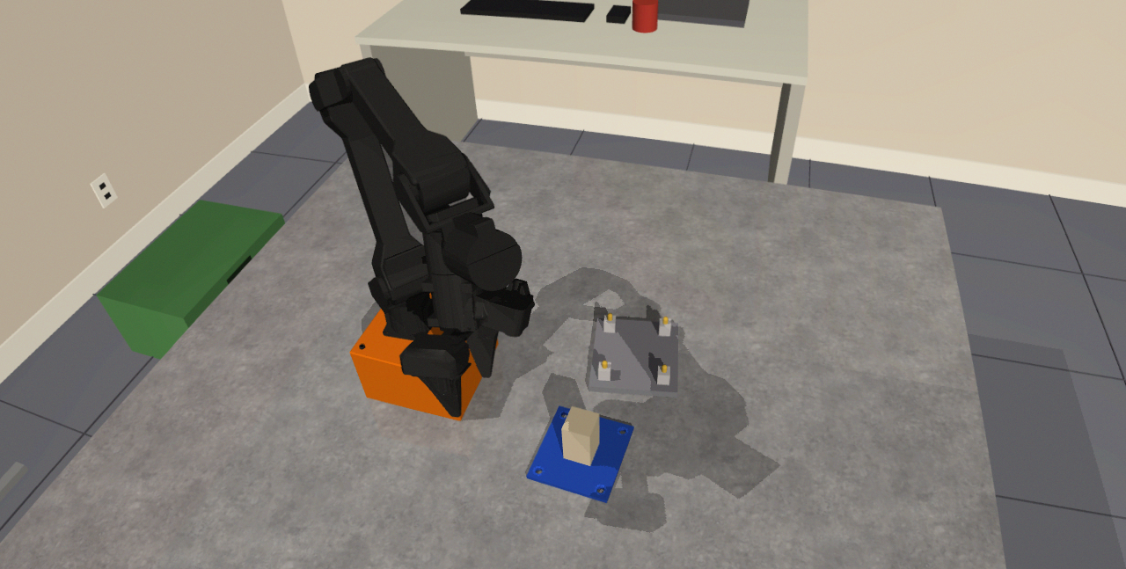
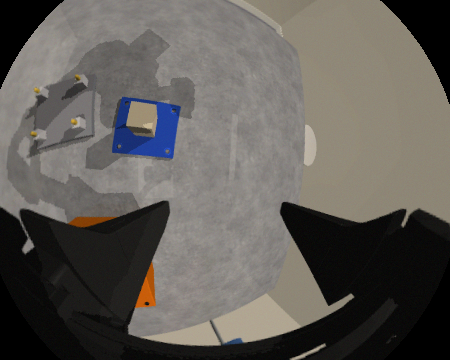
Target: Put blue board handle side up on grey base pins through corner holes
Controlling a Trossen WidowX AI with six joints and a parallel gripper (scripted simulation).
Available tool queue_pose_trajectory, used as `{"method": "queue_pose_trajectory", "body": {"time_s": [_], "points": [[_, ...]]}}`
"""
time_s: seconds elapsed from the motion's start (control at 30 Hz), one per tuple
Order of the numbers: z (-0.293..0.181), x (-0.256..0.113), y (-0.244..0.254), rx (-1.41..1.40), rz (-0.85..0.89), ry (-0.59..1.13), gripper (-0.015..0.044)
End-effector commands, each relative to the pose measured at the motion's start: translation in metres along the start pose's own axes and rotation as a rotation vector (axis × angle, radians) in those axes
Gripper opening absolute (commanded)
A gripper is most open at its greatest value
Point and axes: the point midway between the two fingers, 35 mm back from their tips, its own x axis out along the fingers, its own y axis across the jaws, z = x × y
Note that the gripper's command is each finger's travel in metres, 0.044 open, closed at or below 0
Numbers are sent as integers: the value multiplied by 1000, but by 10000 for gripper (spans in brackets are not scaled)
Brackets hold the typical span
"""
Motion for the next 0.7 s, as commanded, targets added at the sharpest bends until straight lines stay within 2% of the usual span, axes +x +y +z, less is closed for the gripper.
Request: {"method": "queue_pose_trajectory", "body": {"time_s": [0.0,0.3,0.47,0.57,0.67], "points": [[35,10,17,34,123,12,440],[109,40,85,117,370,147,440],[106,44,85,118,373,151,440],[102,71,96,118,373,151,440],[101,73,97,118,374,151,440]]}}
